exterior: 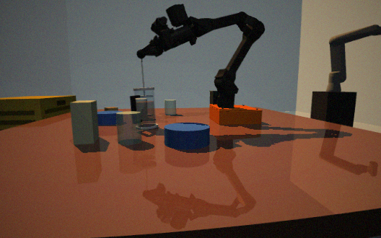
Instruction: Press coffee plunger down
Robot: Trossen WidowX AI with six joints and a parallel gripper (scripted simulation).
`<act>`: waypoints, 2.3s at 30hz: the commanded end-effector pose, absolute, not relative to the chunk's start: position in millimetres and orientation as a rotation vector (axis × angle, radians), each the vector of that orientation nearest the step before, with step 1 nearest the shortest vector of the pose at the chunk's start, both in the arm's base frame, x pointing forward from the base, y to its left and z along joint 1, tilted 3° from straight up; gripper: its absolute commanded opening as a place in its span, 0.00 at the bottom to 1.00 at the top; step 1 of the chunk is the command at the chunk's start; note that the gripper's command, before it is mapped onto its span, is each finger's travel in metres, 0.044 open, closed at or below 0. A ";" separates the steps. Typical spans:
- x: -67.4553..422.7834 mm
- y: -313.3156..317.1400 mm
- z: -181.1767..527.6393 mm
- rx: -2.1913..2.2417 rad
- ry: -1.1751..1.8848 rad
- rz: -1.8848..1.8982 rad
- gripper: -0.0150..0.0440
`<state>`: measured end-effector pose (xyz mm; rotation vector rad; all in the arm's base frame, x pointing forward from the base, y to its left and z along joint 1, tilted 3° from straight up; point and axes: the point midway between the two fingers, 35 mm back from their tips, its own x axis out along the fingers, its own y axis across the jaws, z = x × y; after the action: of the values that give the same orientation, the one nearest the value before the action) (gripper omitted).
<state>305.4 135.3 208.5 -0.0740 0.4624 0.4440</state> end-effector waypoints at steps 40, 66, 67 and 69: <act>314.0 143.7 118.3 -0.083 0.535 0.436 0.46; 324.9 149.5 121.7 -0.082 0.534 0.437 0.46; 325.2 149.7 121.9 -0.082 0.534 0.437 0.46; 325.6 149.9 122.0 -0.082 0.534 0.437 0.46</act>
<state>327.9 150.4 137.9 -0.0814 0.4801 0.4419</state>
